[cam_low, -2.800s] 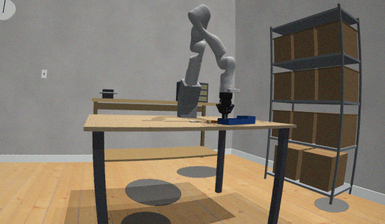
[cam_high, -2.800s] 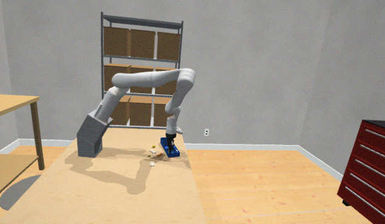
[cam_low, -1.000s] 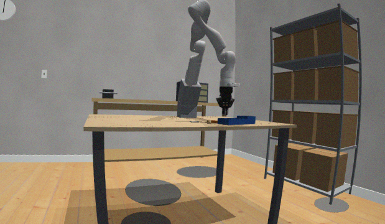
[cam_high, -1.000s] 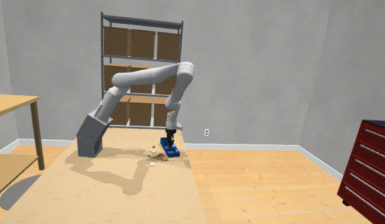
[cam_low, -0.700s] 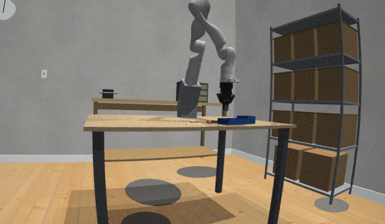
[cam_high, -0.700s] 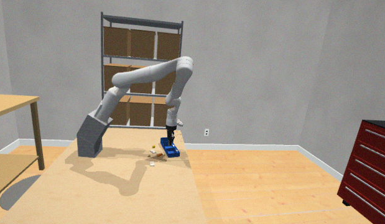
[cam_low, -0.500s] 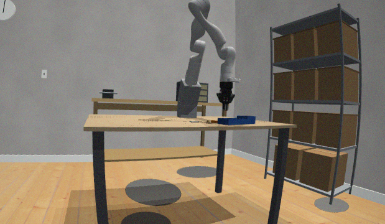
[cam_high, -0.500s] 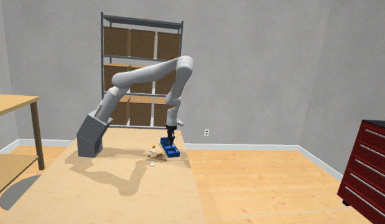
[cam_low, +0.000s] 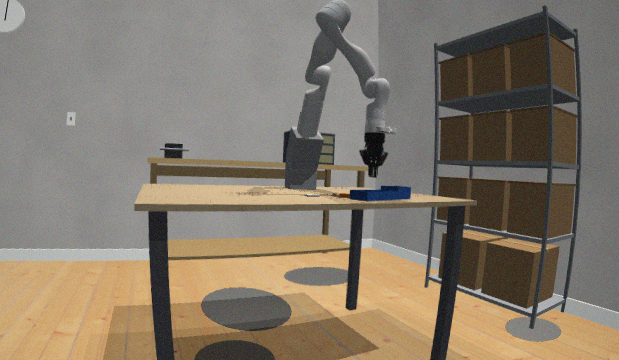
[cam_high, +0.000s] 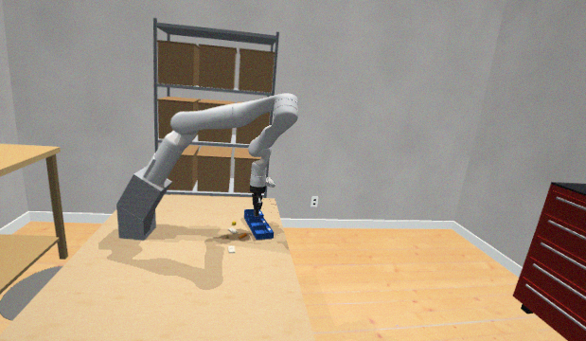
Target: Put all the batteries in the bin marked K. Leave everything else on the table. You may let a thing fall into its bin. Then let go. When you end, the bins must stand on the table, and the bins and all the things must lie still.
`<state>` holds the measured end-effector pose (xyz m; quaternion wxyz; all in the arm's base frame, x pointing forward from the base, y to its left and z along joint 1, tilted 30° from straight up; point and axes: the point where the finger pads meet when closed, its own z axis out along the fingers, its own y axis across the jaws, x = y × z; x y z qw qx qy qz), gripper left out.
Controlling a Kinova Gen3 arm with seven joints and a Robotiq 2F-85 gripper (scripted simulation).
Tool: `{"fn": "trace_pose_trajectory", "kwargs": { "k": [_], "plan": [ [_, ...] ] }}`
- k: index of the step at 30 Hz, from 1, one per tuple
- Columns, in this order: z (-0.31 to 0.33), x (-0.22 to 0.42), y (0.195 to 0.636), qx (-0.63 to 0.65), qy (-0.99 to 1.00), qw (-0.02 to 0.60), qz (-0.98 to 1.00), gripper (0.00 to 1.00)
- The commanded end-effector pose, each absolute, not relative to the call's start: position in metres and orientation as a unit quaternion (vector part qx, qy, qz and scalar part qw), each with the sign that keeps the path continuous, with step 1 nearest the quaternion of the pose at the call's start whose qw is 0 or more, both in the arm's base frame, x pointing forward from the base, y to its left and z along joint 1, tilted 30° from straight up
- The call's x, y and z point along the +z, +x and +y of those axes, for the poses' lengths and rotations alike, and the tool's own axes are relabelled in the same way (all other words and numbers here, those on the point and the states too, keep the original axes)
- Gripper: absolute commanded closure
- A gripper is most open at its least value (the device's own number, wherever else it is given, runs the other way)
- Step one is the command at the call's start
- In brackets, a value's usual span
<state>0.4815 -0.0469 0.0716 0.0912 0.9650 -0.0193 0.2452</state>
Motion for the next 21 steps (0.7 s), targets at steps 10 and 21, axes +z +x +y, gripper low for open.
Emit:
{"fn": "trace_pose_trajectory", "kwargs": {
  "k": [10, 21],
  "plan": [
    [-0.020, 0.066, 0.483, 0.244, 0.966, 0.086, -0.006, 0.91],
    [-0.024, 0.047, 0.493, 0.244, 0.966, 0.086, -0.006, 0.91]
  ]
}}
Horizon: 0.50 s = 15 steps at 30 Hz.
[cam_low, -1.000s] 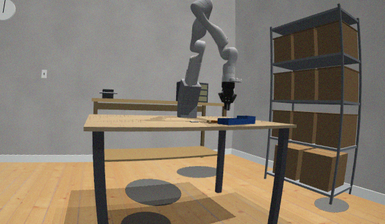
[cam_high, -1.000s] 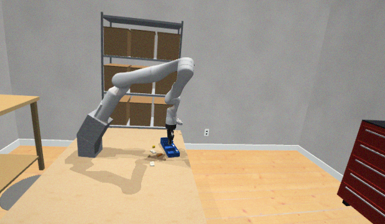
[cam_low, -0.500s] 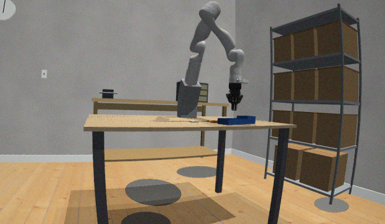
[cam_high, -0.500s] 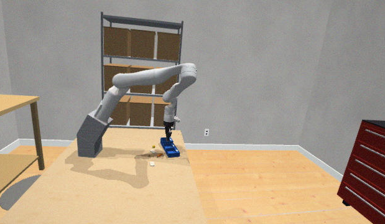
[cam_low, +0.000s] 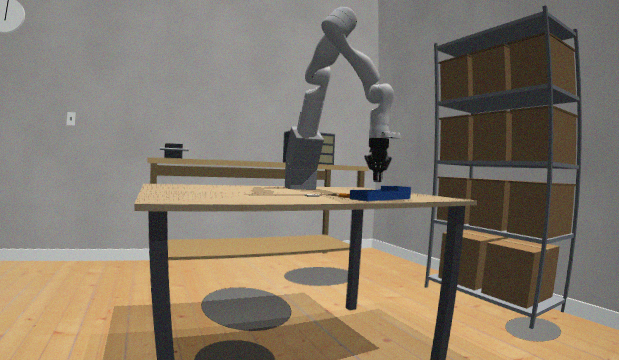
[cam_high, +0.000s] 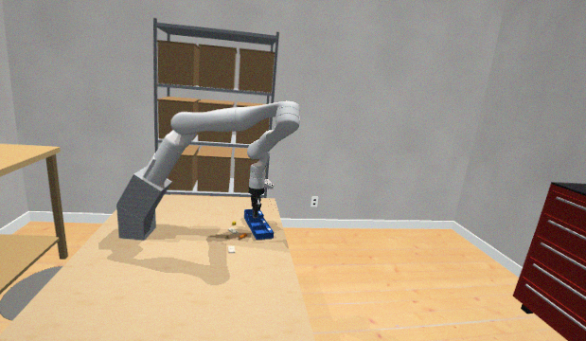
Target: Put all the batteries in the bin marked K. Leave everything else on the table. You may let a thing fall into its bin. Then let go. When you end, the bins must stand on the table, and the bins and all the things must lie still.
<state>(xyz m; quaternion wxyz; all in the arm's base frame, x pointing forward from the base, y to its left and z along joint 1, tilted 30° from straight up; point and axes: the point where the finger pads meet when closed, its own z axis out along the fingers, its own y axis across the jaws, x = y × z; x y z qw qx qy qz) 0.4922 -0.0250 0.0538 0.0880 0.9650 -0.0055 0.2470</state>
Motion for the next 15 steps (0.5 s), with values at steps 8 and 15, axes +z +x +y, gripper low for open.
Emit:
{"fn": "trace_pose_trajectory", "kwargs": {
  "k": [8, 15],
  "plan": [
    [-0.027, 0.029, 0.503, 0.244, 0.966, 0.086, -0.006, 0.91],
    [-0.030, 0.017, 0.509, 0.244, 0.966, 0.086, -0.006, 0.91]
  ]
}}
